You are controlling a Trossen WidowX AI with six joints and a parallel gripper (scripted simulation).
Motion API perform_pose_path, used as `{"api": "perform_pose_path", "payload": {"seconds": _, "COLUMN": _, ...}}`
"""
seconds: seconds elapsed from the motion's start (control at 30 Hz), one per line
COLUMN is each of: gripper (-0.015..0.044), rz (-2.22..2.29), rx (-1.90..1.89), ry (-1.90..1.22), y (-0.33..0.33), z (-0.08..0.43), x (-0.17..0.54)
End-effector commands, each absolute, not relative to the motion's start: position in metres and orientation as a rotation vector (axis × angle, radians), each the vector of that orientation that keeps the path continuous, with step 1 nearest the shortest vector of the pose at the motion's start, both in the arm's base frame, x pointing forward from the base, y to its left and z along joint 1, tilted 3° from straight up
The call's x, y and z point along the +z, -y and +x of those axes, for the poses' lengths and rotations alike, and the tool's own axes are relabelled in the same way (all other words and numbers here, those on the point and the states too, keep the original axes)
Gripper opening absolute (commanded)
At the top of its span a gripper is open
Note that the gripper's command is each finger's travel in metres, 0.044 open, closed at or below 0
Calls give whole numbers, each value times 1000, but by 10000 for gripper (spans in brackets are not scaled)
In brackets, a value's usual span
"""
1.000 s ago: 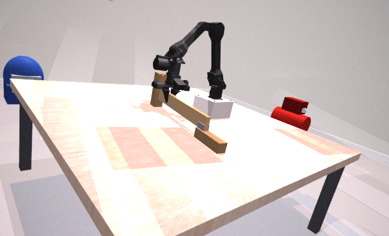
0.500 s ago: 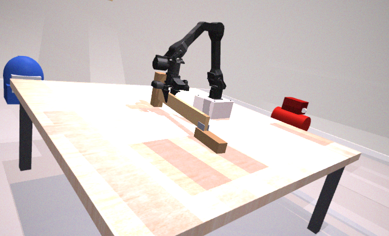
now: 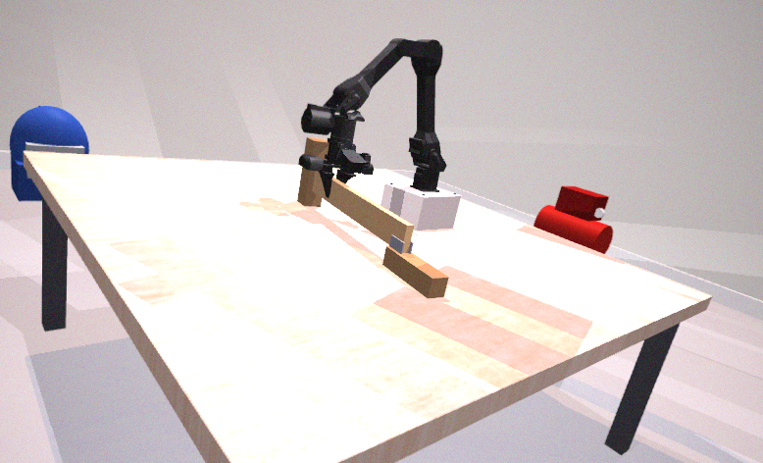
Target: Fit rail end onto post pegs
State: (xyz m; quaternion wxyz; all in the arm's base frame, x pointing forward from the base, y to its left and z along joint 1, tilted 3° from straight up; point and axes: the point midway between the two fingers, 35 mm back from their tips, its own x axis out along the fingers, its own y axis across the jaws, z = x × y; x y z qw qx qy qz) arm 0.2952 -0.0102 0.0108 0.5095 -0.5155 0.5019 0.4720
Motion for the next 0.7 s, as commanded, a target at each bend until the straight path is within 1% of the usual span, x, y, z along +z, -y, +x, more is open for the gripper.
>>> {"api": "perform_pose_path", "payload": {"seconds": 0.0, "gripper": 184, "rz": -1242, "rx": 1137, "ry": -1209, "y": 10, "z": 295, "x": 11}}
{"api": "perform_pose_path", "payload": {"seconds": 0.33, "gripper": 440, "rz": -1242, "rx": 1137, "ry": -1209, "y": 10, "z": 295, "x": 11}}
{"api": "perform_pose_path", "payload": {"seconds": 0.47, "gripper": 440, "rz": -1242, "rx": 1137, "ry": -1209, "y": 8, "z": 295, "x": 12}}
{"api": "perform_pose_path", "payload": {"seconds": 0.6, "gripper": 440, "rz": -1243, "rx": 1137, "ry": -1208, "y": -20, "z": 295, "x": 38}}
{"api": "perform_pose_path", "payload": {"seconds": 0.67, "gripper": 440, "rz": -1243, "rx": 1137, "ry": -1208, "y": -21, "z": 294, "x": 40}}
